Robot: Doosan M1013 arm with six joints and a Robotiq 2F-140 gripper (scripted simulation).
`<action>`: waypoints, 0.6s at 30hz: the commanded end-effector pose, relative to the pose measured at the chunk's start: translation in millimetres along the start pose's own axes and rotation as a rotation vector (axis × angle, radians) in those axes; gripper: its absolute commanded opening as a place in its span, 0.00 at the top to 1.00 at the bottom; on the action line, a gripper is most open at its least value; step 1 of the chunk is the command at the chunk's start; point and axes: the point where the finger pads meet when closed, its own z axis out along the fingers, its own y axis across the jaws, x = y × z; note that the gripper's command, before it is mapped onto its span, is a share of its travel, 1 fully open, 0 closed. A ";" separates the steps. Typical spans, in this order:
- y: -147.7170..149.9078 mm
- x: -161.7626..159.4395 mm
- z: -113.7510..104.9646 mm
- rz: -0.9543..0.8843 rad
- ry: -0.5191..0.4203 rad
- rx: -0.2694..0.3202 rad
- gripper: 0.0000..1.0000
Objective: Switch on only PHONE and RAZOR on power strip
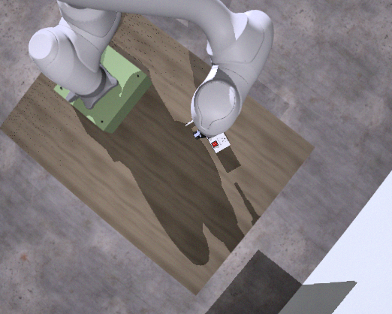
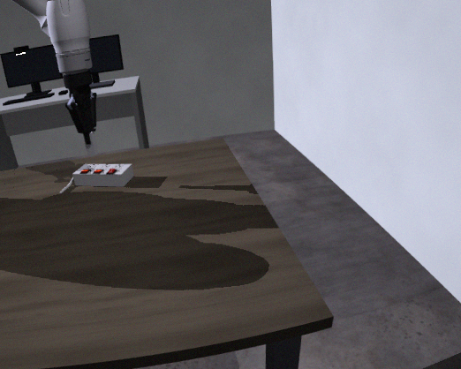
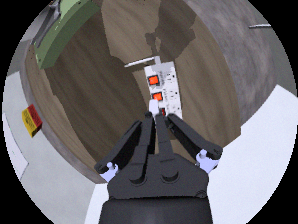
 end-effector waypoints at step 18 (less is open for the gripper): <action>-0.5 -0.2 16.9 -0.003 0.003 -0.002 1.00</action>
